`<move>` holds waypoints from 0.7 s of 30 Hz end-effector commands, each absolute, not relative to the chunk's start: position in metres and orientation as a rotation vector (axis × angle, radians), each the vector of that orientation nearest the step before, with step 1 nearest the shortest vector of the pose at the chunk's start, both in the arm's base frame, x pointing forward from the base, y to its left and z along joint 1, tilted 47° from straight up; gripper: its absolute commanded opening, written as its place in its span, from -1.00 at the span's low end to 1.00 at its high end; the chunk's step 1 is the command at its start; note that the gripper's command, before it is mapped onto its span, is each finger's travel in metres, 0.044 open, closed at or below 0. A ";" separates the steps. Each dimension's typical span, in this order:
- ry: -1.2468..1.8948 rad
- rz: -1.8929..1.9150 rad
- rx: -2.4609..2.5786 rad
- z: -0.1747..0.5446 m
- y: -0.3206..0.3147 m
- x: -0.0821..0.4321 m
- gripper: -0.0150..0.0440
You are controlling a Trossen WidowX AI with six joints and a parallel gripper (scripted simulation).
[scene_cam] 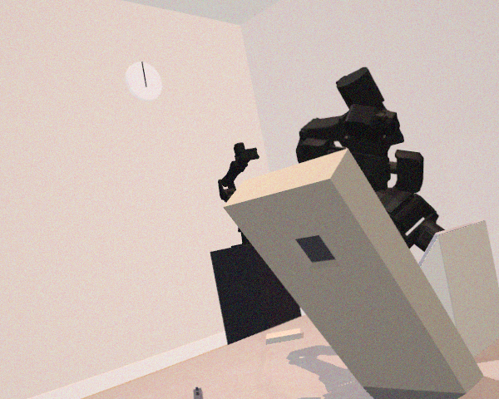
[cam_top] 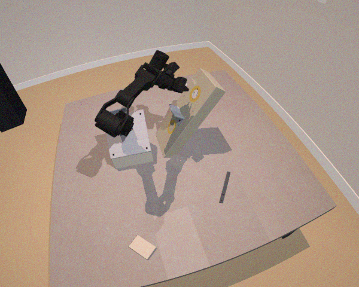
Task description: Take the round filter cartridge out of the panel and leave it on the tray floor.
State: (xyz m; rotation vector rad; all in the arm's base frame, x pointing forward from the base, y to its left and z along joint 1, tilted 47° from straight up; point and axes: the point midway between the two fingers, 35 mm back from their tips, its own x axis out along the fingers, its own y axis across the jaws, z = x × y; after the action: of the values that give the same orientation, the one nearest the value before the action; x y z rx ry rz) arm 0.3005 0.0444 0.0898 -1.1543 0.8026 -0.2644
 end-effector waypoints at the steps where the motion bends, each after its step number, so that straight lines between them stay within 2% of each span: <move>1: 0.814 -0.257 -1.164 0.083 0.040 0.305 -0.16; 21: 0.806 -0.262 -1.170 0.071 0.019 0.327 -0.16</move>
State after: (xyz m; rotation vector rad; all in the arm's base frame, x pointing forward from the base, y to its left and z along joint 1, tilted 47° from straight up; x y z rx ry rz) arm 0.3245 0.0240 0.0766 -1.1567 0.7981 -0.2681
